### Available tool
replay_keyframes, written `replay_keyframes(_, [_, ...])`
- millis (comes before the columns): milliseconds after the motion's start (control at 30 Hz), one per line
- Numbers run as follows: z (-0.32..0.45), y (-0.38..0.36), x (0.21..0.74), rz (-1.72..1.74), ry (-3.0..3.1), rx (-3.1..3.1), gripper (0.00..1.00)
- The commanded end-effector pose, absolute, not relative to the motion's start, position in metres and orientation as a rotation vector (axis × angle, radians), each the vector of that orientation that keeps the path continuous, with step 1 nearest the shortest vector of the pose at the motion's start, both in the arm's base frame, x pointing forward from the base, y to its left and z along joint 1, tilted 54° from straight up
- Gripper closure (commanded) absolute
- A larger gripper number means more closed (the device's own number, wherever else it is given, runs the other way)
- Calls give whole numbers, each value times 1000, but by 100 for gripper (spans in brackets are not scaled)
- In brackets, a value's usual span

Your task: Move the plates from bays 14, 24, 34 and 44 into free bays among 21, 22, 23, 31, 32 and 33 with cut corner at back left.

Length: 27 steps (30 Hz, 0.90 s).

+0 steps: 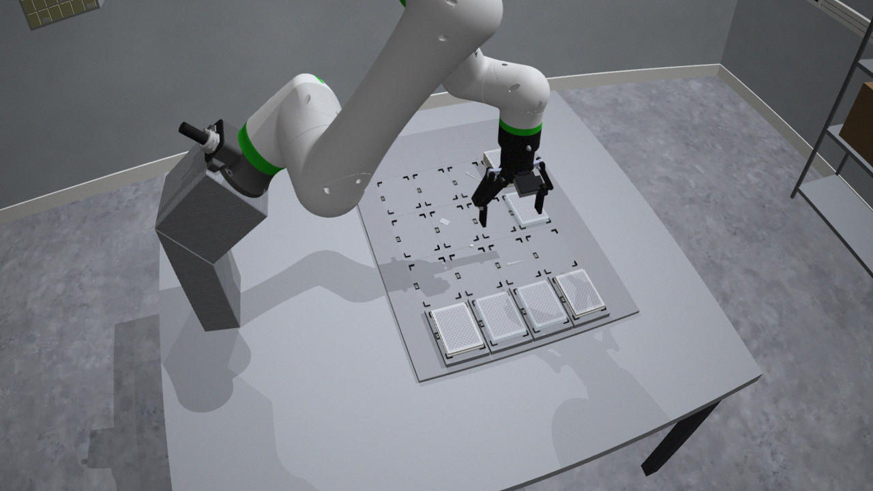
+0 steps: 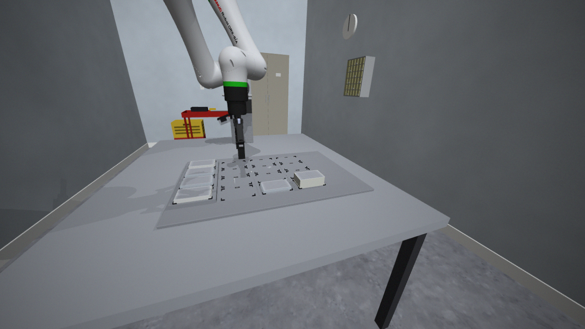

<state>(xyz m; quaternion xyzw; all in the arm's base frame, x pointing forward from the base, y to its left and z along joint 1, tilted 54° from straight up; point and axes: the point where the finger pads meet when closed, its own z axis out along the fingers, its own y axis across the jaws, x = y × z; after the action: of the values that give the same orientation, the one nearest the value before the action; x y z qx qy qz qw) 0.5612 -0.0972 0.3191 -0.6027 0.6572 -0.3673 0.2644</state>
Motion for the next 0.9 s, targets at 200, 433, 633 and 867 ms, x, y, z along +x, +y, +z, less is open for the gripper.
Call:
replay_keyframes(200, [323,-127,558,-989,1775,-1631,0])
replay_keyframes(433, [325,-154,554,-989,1775,-1631,0])
replay_keyframes(633, [327,-170,552,-989,1775,-1631,0])
replay_keyframes(867, [327,-170,552,-989,1775,-1631,0])
